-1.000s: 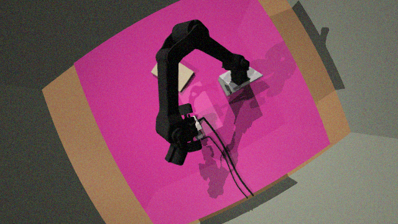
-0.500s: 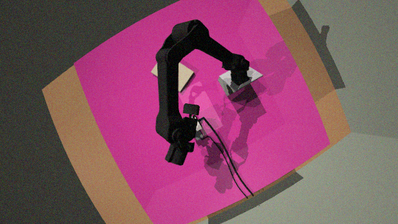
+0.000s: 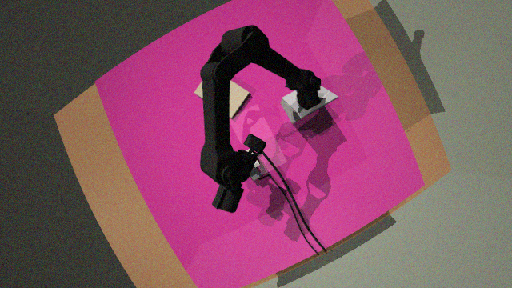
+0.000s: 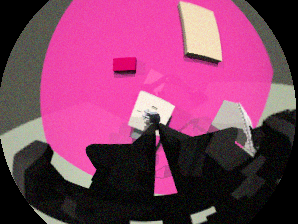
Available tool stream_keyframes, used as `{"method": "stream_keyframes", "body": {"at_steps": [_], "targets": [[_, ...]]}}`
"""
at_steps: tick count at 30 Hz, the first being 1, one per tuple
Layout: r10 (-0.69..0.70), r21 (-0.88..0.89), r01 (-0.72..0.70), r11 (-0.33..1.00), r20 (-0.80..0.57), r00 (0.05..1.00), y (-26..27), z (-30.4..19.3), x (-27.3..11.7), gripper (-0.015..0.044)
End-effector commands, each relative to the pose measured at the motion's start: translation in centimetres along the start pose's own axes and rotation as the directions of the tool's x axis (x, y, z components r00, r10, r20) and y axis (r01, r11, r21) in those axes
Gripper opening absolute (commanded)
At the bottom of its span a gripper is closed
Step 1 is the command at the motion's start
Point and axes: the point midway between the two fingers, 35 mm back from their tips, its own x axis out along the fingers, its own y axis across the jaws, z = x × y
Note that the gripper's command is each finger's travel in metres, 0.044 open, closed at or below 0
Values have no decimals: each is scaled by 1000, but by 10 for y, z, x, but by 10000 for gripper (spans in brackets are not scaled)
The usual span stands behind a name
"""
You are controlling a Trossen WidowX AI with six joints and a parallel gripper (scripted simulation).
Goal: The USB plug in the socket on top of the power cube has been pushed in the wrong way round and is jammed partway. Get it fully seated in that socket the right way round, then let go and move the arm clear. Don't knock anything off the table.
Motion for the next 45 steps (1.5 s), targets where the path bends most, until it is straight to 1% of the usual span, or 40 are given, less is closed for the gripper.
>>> {"method": "stream_keyframes", "body": {"at_steps": [1, 8, 16, 45], "targets": [[-1, 117, 1, 993, 0, 1000, 0, 0, 0, 0], [-1, 296, 1, 955, 0, 1000, 0, 0, 0, 0], [-1, 473, 1, 881, 0, 1000, 0, 0, 0, 0], [6, 472, 0, 882, -11, 1000, 1, -1, 2, 0]]}}
